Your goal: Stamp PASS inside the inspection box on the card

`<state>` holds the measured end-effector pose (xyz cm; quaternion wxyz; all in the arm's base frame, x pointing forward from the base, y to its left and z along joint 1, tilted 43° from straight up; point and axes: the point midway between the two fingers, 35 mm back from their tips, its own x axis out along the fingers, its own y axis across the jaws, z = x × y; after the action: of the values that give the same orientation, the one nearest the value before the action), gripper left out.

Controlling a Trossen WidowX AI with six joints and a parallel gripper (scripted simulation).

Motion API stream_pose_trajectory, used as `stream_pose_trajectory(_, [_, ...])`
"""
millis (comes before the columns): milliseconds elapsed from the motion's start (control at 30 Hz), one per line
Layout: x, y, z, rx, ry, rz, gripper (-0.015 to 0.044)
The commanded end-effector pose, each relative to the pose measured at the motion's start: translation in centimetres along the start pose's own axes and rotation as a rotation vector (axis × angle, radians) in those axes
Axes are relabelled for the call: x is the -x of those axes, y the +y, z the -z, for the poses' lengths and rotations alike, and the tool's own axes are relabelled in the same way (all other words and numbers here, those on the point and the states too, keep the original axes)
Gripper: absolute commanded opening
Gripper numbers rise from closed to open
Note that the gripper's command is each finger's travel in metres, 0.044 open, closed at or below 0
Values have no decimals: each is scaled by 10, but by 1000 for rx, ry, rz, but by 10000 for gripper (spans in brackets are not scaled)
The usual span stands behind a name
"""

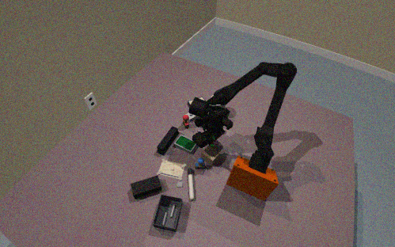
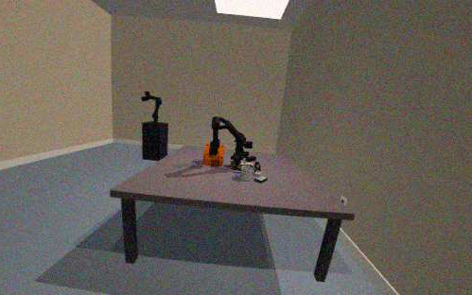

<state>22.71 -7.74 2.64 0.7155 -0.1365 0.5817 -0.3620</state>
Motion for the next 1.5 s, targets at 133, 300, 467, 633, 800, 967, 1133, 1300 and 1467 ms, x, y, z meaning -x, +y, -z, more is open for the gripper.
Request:
stream_pose_trajectory(133, [4, 1, -1, -3, -2, -3, 0])
stream_pose_trajectory(300, [6, 1, -1, -3, -2, -4, 0])
stream_pose_trajectory(467, [9, 1, -2, -3, -2, -5, 0])
stream_pose_trajectory(633, [11, 1, -2, -3, -2, -6, 0])
stream_pose_trajectory(800, [13, 2, -2, -3, -2, -7, 0])
stream_pose_trajectory(967, [16, 2, -2, -3, -2, -8, 0])
stream_pose_trajectory(1133, [18, 2, -2, -3, -3, -9, 0])
stream_pose_trajectory(1300, [20, 2, -2, -3, -3, -10, 0])
stream_pose_trajectory(1467, [23, 2, -3, -3, -3, -11, 0])
